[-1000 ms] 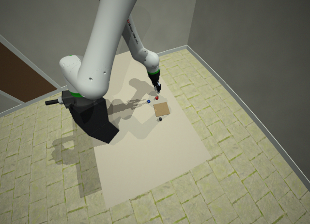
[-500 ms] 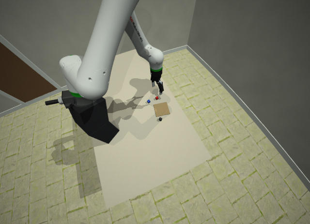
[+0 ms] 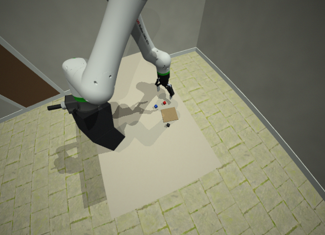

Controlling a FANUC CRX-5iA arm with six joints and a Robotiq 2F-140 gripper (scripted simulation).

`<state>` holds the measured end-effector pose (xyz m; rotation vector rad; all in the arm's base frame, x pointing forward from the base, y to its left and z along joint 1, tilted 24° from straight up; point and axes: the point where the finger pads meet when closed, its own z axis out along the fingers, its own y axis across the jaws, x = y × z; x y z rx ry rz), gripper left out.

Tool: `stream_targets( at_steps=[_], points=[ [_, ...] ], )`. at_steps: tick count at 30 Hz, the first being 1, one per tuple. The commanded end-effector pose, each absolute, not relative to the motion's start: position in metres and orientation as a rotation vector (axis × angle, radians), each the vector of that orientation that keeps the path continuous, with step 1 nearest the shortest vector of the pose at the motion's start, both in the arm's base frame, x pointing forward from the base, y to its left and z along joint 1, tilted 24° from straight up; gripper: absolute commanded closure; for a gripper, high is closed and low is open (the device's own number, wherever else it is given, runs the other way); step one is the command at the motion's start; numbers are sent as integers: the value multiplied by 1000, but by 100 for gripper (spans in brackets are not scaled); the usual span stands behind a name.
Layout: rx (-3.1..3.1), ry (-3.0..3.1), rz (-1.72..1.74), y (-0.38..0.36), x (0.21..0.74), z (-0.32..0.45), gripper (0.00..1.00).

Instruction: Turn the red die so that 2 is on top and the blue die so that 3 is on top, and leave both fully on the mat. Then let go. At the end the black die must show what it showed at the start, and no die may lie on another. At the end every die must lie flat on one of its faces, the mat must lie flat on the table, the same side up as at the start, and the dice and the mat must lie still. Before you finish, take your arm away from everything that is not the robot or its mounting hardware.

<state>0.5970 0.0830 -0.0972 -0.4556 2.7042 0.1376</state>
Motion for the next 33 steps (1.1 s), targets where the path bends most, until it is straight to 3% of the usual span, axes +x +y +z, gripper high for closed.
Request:
stream_targets(
  at_steps=[1, 33],
  points=[
    [-690, 2646, 110, 83, 597, -101, 0],
    [-1823, 2047, -162, 86, 600, -124, 0]
  ],
)
